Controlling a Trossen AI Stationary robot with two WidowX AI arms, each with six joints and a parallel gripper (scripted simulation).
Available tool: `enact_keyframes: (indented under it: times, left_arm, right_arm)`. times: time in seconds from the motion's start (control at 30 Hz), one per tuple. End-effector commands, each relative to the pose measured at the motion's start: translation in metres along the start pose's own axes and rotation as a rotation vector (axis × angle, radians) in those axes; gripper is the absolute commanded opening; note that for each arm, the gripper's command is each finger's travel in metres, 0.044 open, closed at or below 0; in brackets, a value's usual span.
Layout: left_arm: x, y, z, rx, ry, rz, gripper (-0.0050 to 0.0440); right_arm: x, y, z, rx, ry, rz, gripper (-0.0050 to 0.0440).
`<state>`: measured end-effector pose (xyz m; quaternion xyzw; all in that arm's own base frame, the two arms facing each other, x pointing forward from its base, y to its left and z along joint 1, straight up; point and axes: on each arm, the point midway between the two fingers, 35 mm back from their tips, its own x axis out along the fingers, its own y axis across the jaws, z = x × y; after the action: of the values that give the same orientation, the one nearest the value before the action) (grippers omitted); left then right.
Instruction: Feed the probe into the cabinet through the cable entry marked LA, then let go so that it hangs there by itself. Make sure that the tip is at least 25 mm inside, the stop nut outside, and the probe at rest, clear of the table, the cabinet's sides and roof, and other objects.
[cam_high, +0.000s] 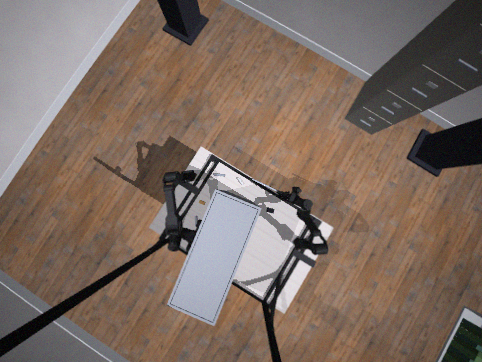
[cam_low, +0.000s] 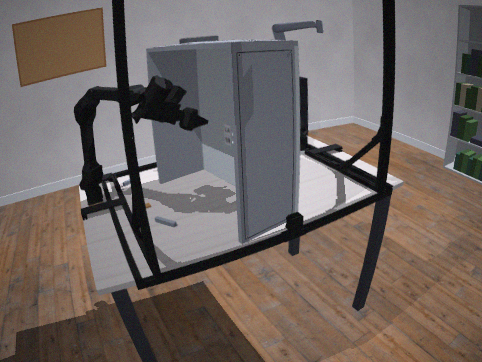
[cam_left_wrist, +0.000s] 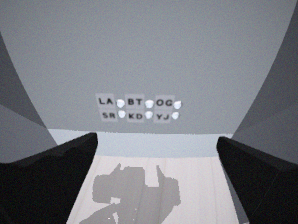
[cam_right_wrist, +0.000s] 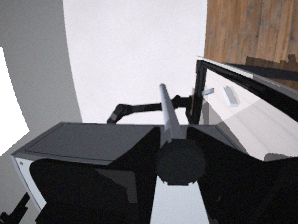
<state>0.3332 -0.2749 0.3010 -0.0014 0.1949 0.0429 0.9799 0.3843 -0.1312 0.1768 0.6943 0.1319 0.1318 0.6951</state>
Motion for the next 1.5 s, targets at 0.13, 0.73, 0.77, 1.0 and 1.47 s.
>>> enact_keyframes:
  times: [0.13, 0.73, 0.77, 1.0, 1.47]
  left_arm:
    - [-0.006, 0.003, 0.008, -0.015, -0.008, -0.001, 0.0440]
    - [-0.006, 0.003, 0.008, -0.015, -0.008, -0.001, 0.0440]
    - [-0.006, 0.003, 0.008, -0.015, -0.008, -0.001, 0.0440]
    - [-0.006, 0.003, 0.008, -0.015, -0.008, -0.001, 0.0440]
    - [-0.006, 0.003, 0.008, -0.015, -0.008, -0.001, 0.0440]
  right_arm:
    - [0.000, 0.000, 0.001, 0.001, -0.003, 0.000, 0.0000]
    - [0.030, -0.006, -0.023, 0.067, 0.014, -0.037, 0.0000]
    - [0.032, -0.003, -0.024, 0.064, 0.009, -0.035, 0.0000]
    - [0.042, 0.013, -0.029, 0.052, -0.014, -0.023, 0.0000]
    - [0.062, 0.059, -0.048, 0.024, -0.078, 0.017, 0.0000]
